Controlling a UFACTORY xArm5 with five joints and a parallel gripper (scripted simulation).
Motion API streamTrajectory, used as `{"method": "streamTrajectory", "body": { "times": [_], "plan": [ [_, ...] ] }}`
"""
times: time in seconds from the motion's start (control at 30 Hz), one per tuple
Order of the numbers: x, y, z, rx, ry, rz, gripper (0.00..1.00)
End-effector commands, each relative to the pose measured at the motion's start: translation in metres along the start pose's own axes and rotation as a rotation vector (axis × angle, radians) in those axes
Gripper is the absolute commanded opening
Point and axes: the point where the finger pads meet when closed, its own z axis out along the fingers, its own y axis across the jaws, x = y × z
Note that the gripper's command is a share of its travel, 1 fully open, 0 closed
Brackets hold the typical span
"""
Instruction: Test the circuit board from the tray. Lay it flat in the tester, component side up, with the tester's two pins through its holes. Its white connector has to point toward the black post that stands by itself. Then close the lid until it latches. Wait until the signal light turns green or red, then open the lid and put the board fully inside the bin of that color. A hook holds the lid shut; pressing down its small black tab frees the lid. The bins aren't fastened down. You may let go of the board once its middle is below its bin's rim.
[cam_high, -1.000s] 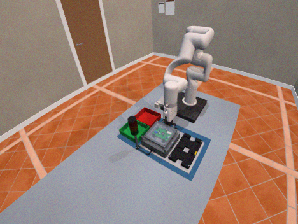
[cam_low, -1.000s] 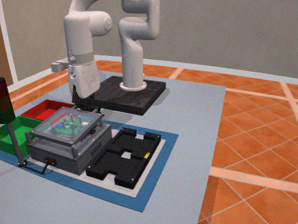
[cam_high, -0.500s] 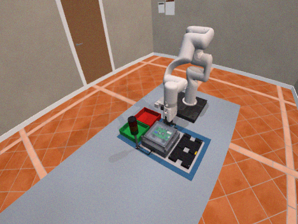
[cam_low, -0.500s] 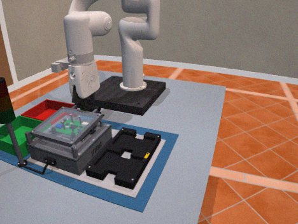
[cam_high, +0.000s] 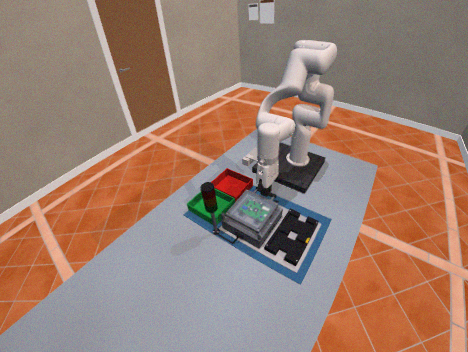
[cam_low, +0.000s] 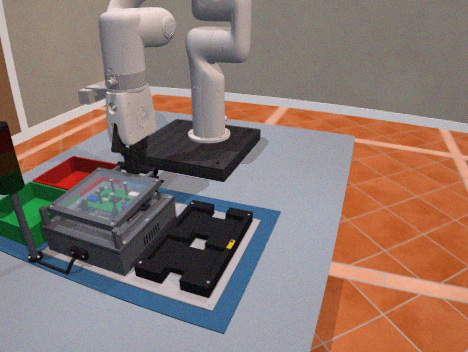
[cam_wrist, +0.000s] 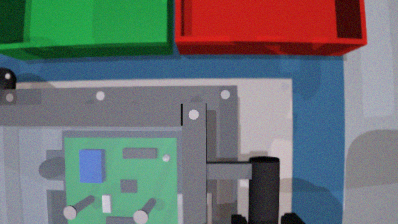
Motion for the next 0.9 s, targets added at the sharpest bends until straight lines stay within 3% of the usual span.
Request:
{"method": "streamTrajectory", "body": {
  "times": [0.0, 0.4, 0.43, 0.87],
  "plan": [
    [0.000, -0.001, -0.019, 0.003, 0.000, 0.000, 0.24],
    [0.000, -0.001, -0.032, 0.003, 0.000, 0.000, 0.24],
    [0.000, -0.001, -0.032, 0.003, 0.000, 0.000, 0.00],
    [0.000, -0.001, -0.032, 0.003, 0.000, 0.000, 0.00]
  ]
}}
